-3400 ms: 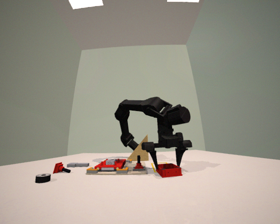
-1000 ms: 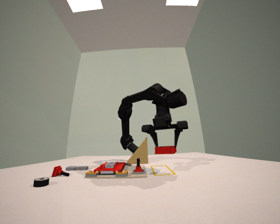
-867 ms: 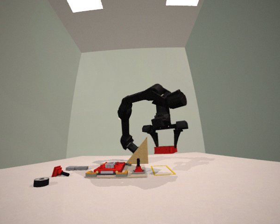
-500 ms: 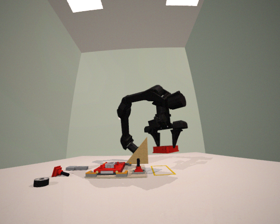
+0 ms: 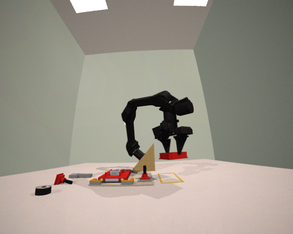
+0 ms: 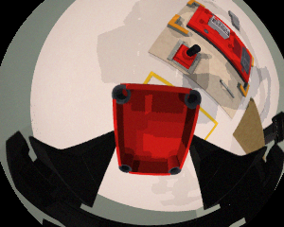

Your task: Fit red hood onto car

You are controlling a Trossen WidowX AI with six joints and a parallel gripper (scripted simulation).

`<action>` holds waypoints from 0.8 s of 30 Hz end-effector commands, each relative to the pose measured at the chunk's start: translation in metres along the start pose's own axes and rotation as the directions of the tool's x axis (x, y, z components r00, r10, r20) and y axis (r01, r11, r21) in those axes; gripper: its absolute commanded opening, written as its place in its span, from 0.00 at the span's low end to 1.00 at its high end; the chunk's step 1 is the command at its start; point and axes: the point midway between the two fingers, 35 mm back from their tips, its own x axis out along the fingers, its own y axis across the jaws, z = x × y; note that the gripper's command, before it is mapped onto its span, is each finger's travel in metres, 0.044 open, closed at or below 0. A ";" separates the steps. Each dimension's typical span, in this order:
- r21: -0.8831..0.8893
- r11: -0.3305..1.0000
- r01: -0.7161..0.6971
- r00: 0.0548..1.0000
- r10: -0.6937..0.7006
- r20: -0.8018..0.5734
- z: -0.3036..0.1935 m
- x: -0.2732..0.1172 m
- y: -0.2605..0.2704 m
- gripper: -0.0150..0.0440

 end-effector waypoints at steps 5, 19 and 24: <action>0.183 0.983 -0.005 1.000 0.006 -0.004 -0.004 -0.003 -0.009 0.25; 0.478 0.878 -0.002 1.000 0.003 -0.002 -0.013 -0.001 -0.025 0.25; 0.491 0.871 -0.002 1.000 0.003 -0.002 -0.014 -0.001 -0.026 0.25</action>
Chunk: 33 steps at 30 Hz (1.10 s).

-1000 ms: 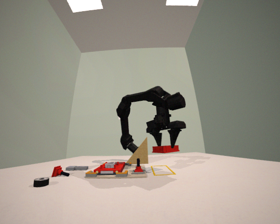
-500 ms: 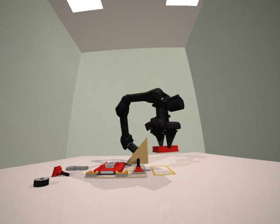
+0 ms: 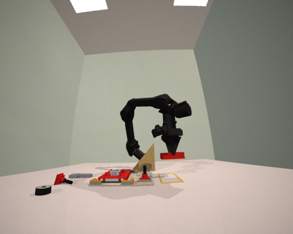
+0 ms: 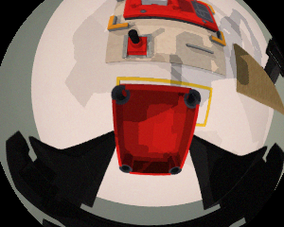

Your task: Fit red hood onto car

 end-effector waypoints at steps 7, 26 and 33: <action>0.024 1.000 -0.004 1.000 0.004 -0.009 0.000 0.021 0.002 0.25; 0.025 1.000 -0.004 1.000 0.004 -0.004 0.001 0.081 0.000 0.25; 0.031 1.000 -0.004 1.000 0.004 -0.007 0.002 0.079 0.000 0.48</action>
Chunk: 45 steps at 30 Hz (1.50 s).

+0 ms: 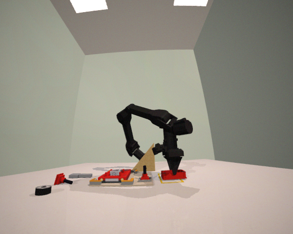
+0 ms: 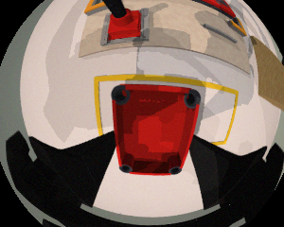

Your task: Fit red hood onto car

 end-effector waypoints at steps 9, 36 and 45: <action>0.000 1.000 0.000 1.000 0.000 0.000 0.000 0.000 0.000 0.88; -0.009 1.000 -0.007 1.000 0.007 -0.003 -0.004 -0.074 0.001 1.00; -0.314 0.949 0.012 0.995 -0.042 -0.089 -0.002 -0.066 -0.001 1.00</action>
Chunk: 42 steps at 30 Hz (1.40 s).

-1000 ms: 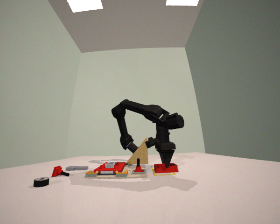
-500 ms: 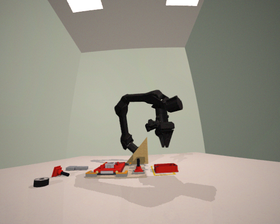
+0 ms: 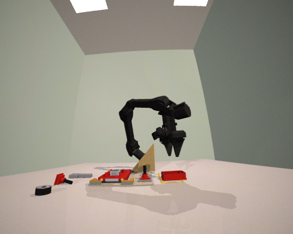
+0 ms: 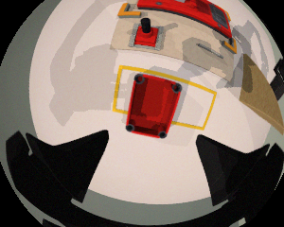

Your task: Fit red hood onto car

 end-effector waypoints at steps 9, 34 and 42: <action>-0.677 0.725 -0.129 0.969 -0.053 -0.241 0.007 0.014 -0.004 1.00; -0.546 -0.705 -0.452 0.747 0.036 -0.664 0.018 0.022 -0.008 1.00; -0.297 -0.932 -0.205 0.665 0.090 -0.741 0.023 0.020 -0.008 1.00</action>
